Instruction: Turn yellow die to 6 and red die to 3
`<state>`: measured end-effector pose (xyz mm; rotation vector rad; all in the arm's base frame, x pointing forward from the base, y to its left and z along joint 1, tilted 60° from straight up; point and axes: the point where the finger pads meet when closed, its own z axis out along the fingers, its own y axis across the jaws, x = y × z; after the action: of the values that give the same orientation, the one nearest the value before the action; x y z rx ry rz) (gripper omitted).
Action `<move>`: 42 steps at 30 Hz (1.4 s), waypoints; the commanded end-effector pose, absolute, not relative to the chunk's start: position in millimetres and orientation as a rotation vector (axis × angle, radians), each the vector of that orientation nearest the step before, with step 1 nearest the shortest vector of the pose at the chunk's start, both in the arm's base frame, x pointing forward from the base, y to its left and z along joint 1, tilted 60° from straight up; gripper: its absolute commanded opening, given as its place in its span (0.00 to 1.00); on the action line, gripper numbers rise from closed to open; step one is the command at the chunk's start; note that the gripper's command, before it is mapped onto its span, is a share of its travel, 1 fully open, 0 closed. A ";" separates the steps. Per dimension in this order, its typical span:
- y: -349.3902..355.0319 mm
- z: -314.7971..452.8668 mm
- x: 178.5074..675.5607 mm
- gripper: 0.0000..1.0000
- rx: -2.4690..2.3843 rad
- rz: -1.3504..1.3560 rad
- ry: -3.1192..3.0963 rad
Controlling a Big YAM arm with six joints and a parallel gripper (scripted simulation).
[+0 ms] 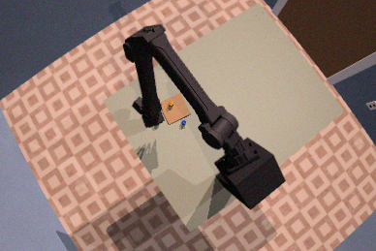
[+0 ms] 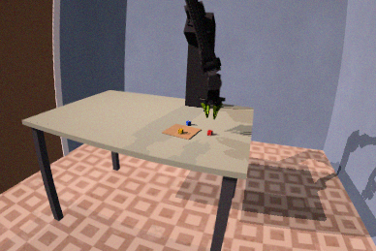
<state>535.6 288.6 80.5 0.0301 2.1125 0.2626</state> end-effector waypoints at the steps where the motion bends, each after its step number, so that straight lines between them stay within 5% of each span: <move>1: 286.2 75.5 542.9 0.34 0.043 0.263 2.109; 42: 299.0 51.5 577.8 0.34 0.023 0.262 2.111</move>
<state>575.0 296.0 56.1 0.0347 2.1140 0.2616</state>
